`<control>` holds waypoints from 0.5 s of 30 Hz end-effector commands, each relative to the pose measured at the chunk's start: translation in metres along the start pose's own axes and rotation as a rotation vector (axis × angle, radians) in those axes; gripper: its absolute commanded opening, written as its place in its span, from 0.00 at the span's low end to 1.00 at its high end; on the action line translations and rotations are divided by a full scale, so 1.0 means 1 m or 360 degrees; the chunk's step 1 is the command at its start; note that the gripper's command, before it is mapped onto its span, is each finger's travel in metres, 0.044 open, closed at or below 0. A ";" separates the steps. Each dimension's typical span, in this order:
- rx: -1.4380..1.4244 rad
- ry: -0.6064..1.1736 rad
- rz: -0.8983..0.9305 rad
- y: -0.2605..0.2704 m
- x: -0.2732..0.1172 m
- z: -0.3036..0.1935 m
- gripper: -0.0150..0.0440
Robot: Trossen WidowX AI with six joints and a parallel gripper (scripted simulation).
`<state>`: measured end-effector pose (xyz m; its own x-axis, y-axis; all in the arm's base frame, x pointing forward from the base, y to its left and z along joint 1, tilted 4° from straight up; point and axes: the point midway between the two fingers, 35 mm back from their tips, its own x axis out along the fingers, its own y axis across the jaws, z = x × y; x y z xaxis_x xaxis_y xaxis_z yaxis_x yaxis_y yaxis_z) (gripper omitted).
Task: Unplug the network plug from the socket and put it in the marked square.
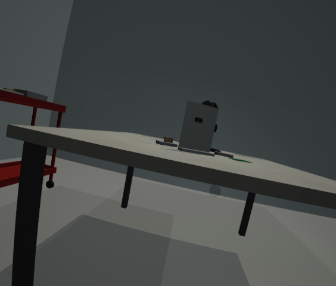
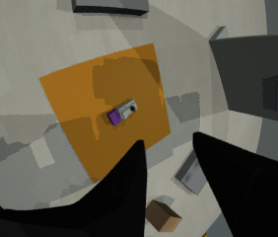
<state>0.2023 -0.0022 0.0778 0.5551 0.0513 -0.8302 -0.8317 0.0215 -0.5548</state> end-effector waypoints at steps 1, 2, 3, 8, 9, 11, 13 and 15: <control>-0.0008 -0.0010 -0.0008 -0.004 -0.005 0.001 0.52; -0.0008 -0.0010 -0.0008 -0.005 -0.006 0.001 0.52; -0.0008 -0.0010 -0.0008 -0.006 -0.007 0.001 0.52; -0.0008 -0.0009 -0.0008 -0.009 -0.013 0.001 0.52; -0.0008 -0.0009 -0.0008 -0.010 -0.014 0.001 0.52; -0.0008 -0.0009 -0.0008 -0.011 -0.016 0.001 0.52; -0.0008 -0.0009 -0.0008 -0.012 -0.018 0.001 0.52; -0.0008 -0.0009 -0.0008 -0.013 -0.021 0.001 0.52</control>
<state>0.2013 -0.0035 0.0972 0.5547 0.0510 -0.8305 -0.8320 0.0217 -0.5544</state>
